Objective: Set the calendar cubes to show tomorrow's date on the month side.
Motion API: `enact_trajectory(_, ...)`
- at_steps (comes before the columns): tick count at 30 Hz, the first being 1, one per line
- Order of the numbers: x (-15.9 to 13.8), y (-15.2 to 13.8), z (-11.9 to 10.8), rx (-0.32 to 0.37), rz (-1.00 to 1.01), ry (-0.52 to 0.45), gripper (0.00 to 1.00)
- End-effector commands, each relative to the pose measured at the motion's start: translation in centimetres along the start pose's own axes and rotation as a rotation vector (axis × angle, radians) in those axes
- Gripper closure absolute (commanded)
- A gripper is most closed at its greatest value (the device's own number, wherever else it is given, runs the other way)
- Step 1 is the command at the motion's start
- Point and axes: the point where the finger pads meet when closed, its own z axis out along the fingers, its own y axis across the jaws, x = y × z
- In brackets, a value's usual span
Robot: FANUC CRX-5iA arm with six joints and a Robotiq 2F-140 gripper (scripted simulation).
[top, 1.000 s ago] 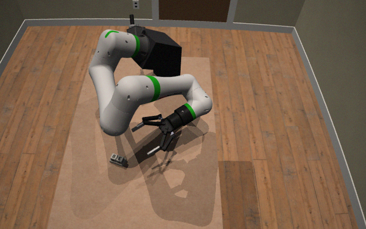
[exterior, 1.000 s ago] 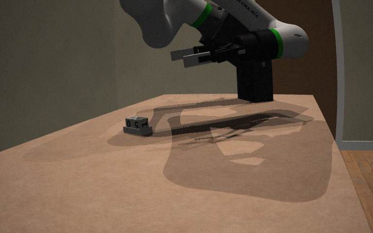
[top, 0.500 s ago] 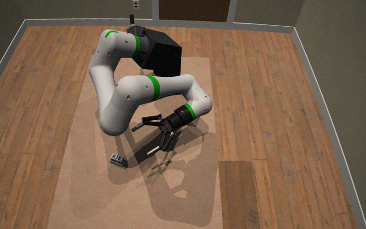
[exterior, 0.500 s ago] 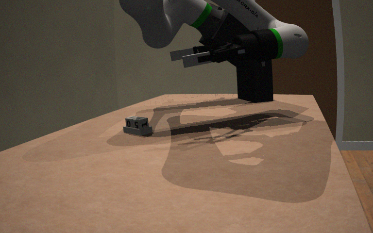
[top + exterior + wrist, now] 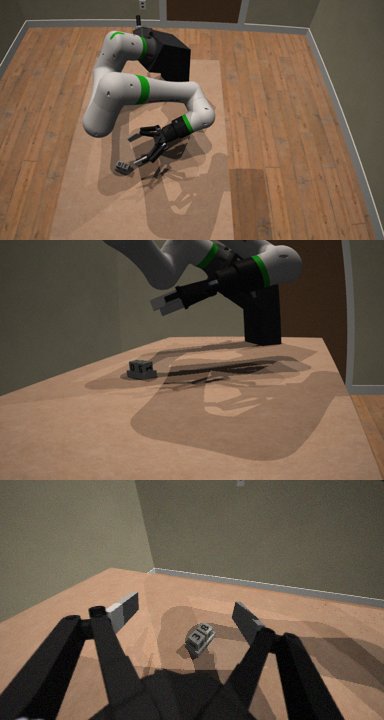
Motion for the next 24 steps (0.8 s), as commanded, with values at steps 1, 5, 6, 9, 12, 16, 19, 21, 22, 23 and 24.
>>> enact_trajectory(1, 0.2, 0.7, 2.4, -0.081, 0.125, -0.070, 0.00)
enact_trajectory(5, 0.3, 1.4, 3.6, -0.139, 0.212, -0.109, 0.00)
enact_trajectory(6, 0.3, 1.8, 4.4, -0.177, 0.267, -0.133, 0.00)
enact_trajectory(9, 0.3, 2.3, 5.3, -0.232, 0.348, -0.166, 0.00)
enact_trajectory(12, 0.3, 2.7, 5.9, -0.271, 0.403, -0.188, 0.00)
enact_trajectory(16, 0.2, 3.4, 6.9, -0.343, 0.507, -0.225, 0.00)
enact_trajectory(19, 0.1, 4.0, 7.6, -0.414, 0.609, -0.260, 0.00)
enact_trajectory(21, 0.1, 4.4, 8.0, -0.455, 0.666, -0.278, 0.00)
enact_trajectory(22, 0.1, 4.5, 8.1, -0.474, 0.693, -0.287, 0.00)
enact_trajectory(23, 0.0, 4.6, 8.3, -0.494, 0.721, -0.295, 0.00)
enact_trajectory(24, 0.0, 4.6, 8.3, -0.495, 0.722, -0.295, 0.00)
